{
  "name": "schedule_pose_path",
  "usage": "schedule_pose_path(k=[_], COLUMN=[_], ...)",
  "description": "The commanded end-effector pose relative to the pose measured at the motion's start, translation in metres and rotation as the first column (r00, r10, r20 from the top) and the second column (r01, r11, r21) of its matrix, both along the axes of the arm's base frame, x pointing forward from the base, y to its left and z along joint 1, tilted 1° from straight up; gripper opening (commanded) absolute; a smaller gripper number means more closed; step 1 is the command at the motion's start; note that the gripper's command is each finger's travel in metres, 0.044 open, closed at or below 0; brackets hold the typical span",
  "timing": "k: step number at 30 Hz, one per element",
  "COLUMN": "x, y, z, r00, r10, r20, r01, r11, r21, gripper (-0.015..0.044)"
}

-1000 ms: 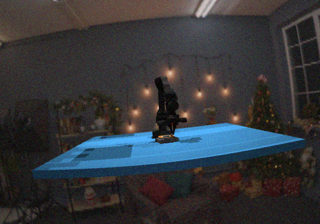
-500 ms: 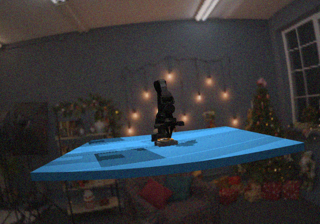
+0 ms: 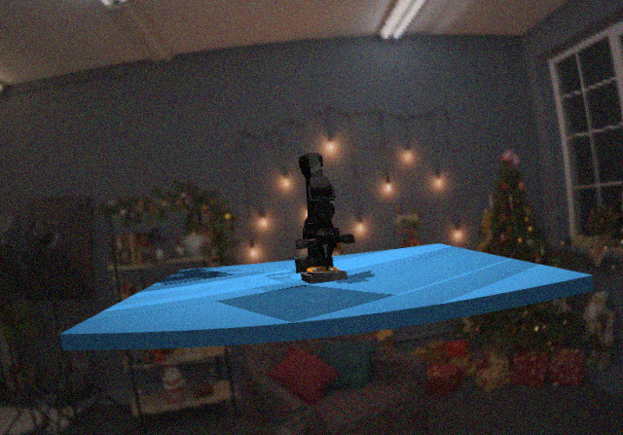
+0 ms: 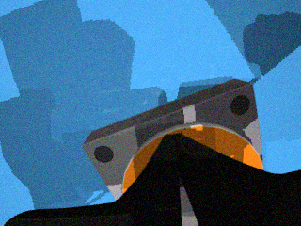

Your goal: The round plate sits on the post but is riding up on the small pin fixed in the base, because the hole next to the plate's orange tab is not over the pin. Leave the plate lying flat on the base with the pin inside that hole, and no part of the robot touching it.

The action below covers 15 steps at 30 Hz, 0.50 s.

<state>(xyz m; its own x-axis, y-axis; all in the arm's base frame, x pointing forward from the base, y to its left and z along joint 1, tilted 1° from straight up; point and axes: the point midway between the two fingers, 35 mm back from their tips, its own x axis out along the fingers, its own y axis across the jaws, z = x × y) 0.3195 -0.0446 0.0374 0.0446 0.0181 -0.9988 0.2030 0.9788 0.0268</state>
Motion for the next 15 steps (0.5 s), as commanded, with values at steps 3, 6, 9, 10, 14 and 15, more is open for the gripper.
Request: schedule_pose_path(k=[3, 6, 9, 10, 14, 15], x=[-0.001, -0.002, -0.002, -0.003, -0.004, -0.004], y=[-0.009, -0.011, -0.014, -0.016, -0.020, -0.021], z=[-0.002, -0.002, -0.002, -0.002, -0.002, -0.002], r00=[1.000, 1.000, 1.000, 1.000, 1.000, 1.000], r10=[0.001, 0.001, 0.001, 0.001, 0.001, 0.001], r20=[-0.010, -0.010, -0.010, -0.010, -0.011, -0.011], r01=[-0.001, -0.001, -0.001, -0.001, -0.001, -0.001], r11=[1.000, 1.000, 1.000, 1.000, 1.000, 1.000], r21=[-0.005, -0.006, -0.006, -0.006, -0.006, -0.007], gripper=[0.0000, 0.0000, 0.0000, 0.0000, 0.0000, 0.0000])
